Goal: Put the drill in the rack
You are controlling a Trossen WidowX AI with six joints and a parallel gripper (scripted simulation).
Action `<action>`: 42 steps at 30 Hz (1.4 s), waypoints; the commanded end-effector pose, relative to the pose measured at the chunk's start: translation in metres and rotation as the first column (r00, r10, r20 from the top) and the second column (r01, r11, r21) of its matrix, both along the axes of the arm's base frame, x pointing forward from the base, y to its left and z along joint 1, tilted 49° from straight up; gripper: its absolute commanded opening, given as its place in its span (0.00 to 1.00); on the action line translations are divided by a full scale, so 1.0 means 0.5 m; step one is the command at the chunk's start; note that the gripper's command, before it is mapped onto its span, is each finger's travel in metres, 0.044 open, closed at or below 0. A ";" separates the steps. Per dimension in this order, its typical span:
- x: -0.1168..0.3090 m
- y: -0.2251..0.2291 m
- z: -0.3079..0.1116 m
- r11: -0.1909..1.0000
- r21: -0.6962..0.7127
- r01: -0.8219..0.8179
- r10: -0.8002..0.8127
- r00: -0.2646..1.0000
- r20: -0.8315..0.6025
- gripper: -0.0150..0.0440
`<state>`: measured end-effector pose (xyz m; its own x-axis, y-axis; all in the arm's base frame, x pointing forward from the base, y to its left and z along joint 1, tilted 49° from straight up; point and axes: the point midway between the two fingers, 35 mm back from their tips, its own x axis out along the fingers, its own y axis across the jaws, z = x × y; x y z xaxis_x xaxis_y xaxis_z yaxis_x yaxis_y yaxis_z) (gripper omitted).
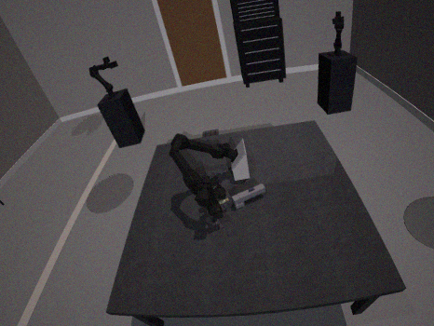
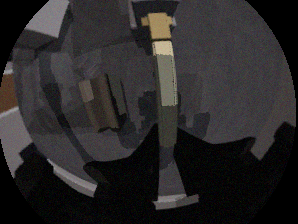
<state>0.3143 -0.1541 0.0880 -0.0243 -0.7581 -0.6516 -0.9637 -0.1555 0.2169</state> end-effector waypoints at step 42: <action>-0.006 0.032 0.027 1.000 -0.002 0.001 -0.001 1.000 0.005 0.25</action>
<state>0.3145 -0.1369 0.0996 -0.0219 -0.7574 -0.6526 -0.9640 -0.1570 0.2145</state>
